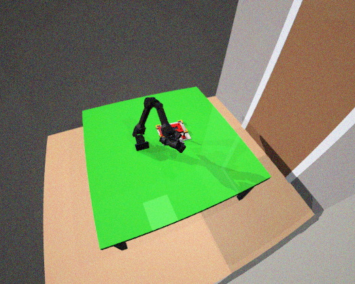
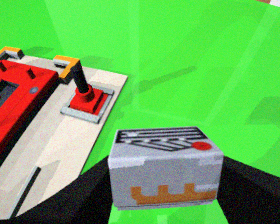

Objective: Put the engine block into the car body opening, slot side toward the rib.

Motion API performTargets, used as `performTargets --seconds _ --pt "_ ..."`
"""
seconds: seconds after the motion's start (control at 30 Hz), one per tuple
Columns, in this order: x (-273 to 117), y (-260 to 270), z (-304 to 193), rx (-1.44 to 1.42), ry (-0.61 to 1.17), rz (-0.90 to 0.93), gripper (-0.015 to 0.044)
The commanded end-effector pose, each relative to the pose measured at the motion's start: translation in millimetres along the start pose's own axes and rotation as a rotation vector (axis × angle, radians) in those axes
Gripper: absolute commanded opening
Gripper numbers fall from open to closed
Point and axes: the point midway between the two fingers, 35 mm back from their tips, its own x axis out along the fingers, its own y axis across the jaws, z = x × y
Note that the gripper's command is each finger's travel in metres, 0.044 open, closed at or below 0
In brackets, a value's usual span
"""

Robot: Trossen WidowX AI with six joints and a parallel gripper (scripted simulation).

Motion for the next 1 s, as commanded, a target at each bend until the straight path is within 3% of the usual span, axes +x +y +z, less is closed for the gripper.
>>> performTargets --seconds 0.0,0.97 --pt "5.7 0.3 -6.3 0.004 -0.006 0.003 0.0000" --pt "39.7 1.3 -45.8 0.006 -0.007 0.005 0.0000"
